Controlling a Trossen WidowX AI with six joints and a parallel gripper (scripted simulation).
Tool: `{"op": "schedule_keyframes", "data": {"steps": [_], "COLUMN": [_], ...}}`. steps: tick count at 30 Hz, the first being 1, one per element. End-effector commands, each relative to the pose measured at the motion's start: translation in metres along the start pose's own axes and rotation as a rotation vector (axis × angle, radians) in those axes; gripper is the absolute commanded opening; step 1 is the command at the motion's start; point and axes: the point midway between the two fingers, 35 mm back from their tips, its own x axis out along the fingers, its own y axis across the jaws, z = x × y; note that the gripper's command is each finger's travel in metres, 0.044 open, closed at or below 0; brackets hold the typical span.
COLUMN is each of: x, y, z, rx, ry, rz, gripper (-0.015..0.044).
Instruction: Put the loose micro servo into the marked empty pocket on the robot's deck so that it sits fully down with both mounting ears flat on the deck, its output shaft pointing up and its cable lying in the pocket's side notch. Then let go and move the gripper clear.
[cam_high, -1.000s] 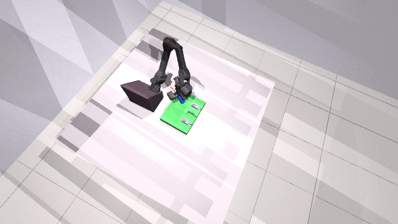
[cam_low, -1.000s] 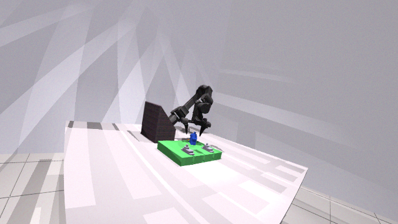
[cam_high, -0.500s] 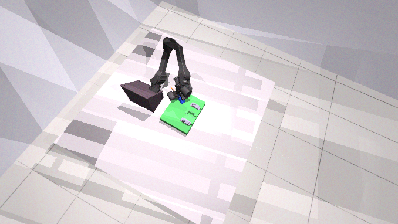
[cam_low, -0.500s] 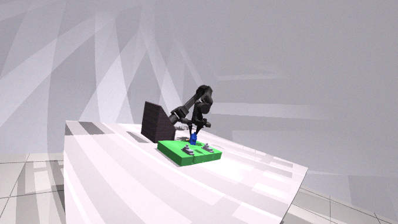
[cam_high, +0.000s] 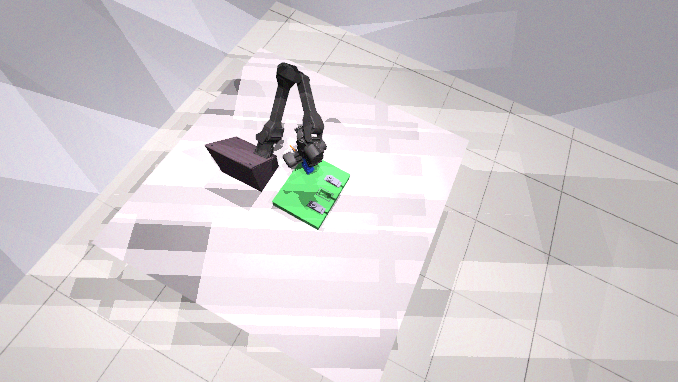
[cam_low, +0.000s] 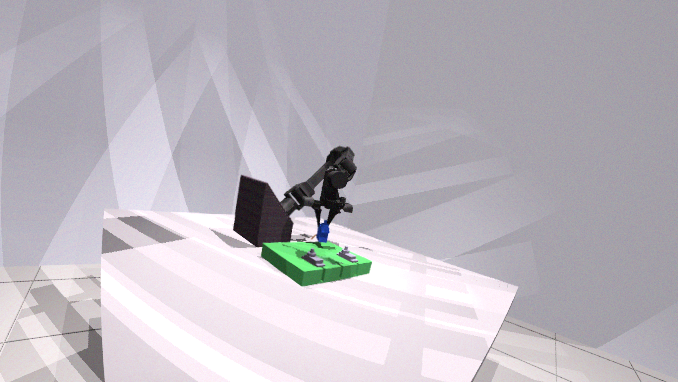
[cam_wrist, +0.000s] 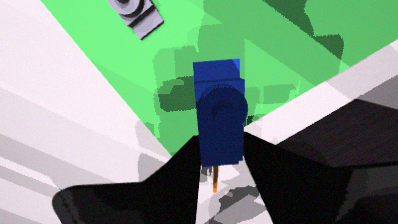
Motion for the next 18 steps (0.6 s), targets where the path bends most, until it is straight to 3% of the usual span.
{"op": "schedule_keyframes", "data": {"steps": [1, 18], "x": [-0.005, -0.005], "y": [0.0, 0.024], "z": [-0.001, 0.037], "rx": [-0.008, -0.01], "ry": [-0.01, -0.011], "rz": [-0.003, -0.002], "gripper": [0.0, 0.0]}}
